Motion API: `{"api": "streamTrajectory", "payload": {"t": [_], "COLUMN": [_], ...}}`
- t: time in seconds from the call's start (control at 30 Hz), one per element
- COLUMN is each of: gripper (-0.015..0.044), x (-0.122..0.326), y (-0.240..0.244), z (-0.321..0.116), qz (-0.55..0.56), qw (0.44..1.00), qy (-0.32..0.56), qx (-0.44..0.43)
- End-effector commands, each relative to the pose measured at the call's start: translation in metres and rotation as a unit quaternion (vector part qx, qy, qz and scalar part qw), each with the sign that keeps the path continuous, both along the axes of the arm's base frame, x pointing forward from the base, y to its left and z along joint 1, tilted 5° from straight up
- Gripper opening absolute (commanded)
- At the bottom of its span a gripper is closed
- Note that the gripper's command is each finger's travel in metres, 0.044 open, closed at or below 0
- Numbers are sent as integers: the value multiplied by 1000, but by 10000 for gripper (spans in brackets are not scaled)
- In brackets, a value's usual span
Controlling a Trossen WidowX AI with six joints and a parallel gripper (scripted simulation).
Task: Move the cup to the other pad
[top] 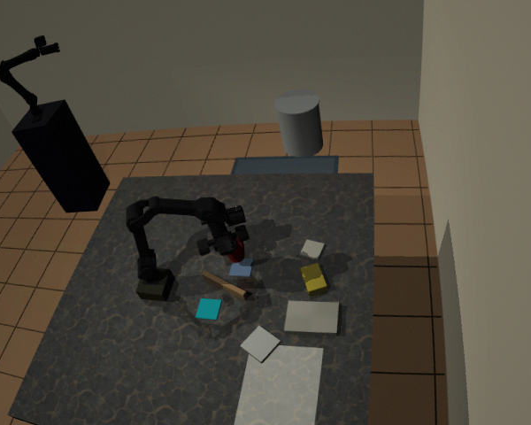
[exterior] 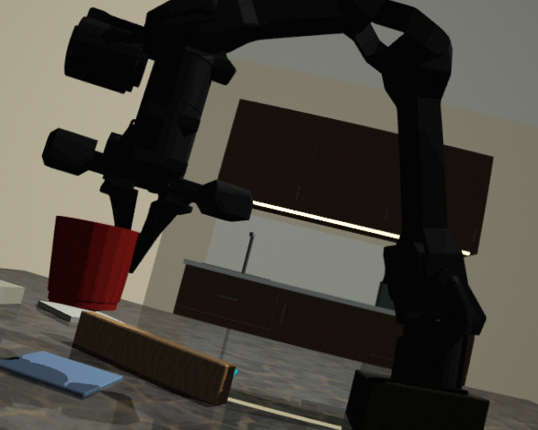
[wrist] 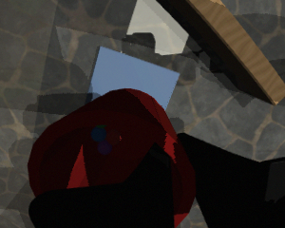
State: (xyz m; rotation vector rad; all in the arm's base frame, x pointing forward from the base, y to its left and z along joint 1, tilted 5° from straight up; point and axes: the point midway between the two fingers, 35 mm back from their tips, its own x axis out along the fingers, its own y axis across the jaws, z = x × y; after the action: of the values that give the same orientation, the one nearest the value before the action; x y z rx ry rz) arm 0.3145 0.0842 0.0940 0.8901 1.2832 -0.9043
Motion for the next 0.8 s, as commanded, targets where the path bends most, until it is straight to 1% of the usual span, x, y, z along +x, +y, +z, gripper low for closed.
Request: {"api": "streamTrajectory", "payload": {"t": [0.0, 0.27, 0.77], "gripper": [0, 0, 0], "x": [0, -2, -18], "y": [0, -4, -37], "z": [0, 0, 0], "qz": [0, 0, -2], "qw": [1000, 1000, 1000], "qy": [0, 0, 0], "qx": [0, 0, -3]}}
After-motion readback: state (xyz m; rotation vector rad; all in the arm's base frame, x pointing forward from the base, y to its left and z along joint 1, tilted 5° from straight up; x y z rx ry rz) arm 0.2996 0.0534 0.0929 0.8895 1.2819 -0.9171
